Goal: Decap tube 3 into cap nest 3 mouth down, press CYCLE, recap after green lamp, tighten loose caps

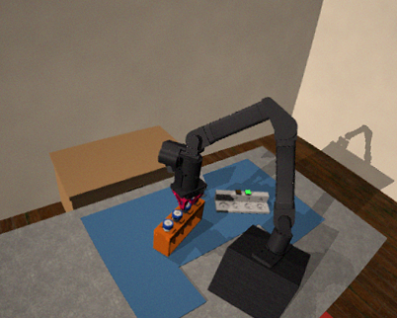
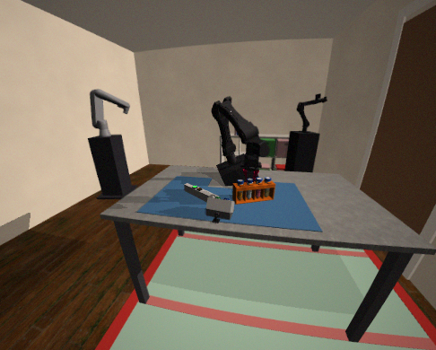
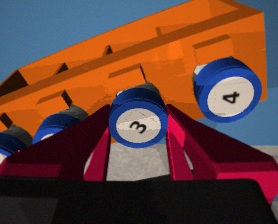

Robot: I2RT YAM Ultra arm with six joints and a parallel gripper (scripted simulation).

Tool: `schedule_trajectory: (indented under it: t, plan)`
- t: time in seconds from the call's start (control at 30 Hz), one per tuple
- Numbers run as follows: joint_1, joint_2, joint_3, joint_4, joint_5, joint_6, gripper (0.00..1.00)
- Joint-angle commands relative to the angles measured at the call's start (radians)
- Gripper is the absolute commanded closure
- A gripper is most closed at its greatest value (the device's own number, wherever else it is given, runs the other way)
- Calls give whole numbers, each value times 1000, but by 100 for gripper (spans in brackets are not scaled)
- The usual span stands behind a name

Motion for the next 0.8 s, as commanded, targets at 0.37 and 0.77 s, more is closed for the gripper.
schedule_trajectory:
  t: [0.37,0.77]
  plan:
    - [2,-4,2,1,0,711,100]
    - [2,-4,1,2,0,1201,100]
